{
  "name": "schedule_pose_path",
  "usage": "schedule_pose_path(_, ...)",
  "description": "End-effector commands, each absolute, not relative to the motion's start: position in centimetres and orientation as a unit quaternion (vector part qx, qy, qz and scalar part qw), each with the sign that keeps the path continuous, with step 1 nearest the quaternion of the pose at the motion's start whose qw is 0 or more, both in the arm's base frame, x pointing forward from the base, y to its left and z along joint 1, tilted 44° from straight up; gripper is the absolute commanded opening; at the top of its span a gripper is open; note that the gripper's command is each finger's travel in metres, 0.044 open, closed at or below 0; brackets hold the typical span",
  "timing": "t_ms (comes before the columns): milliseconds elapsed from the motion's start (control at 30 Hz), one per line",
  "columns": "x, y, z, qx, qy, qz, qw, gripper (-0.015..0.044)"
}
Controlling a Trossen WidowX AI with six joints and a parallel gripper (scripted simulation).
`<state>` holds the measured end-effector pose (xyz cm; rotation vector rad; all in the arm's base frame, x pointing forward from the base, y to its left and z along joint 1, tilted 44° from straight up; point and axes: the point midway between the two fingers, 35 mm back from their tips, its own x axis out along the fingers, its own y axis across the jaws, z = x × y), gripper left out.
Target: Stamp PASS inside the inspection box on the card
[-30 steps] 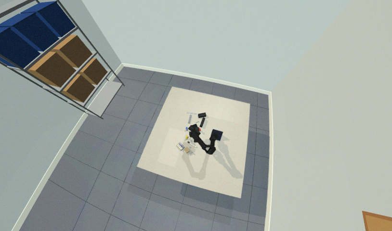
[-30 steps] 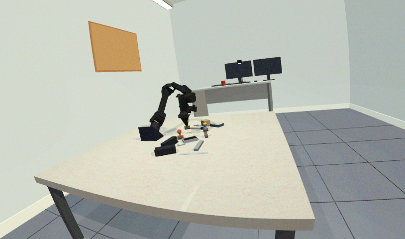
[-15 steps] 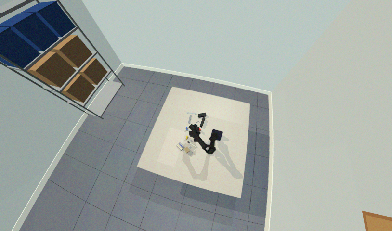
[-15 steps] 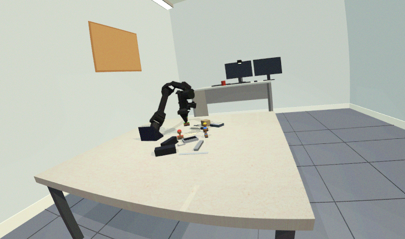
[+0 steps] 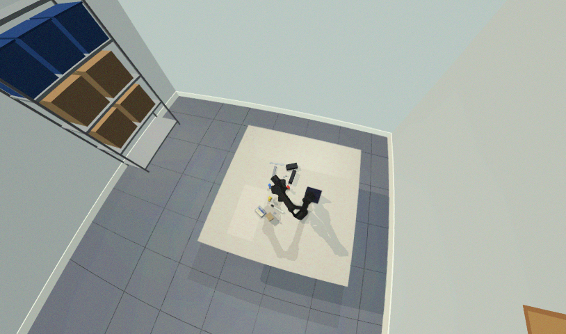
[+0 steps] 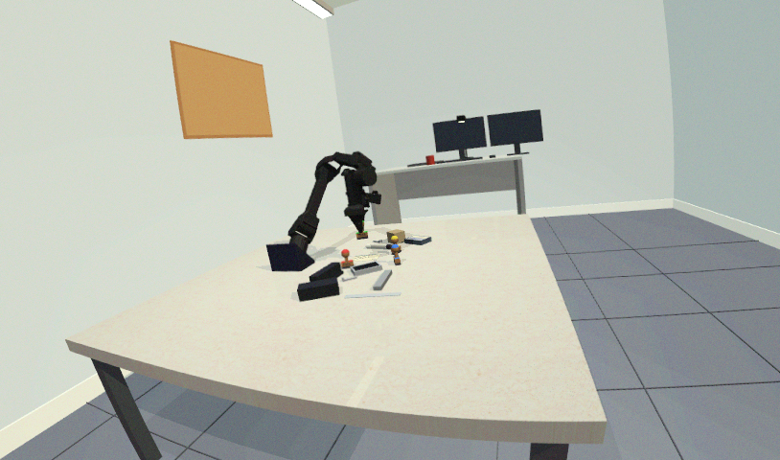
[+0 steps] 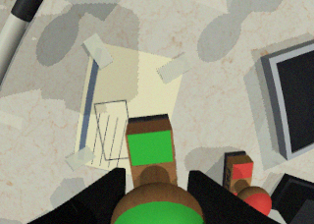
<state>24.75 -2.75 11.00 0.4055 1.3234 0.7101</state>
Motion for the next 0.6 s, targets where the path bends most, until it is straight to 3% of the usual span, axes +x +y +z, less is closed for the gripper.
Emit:
schedule_pose_path(0,25.8,-4.0,10.3,0.179,0.597,0.32,0.713,0.0)
schedule_pose_path(567,29.8,-9.5,6.3,0.176,0.597,0.319,0.715,0.0)
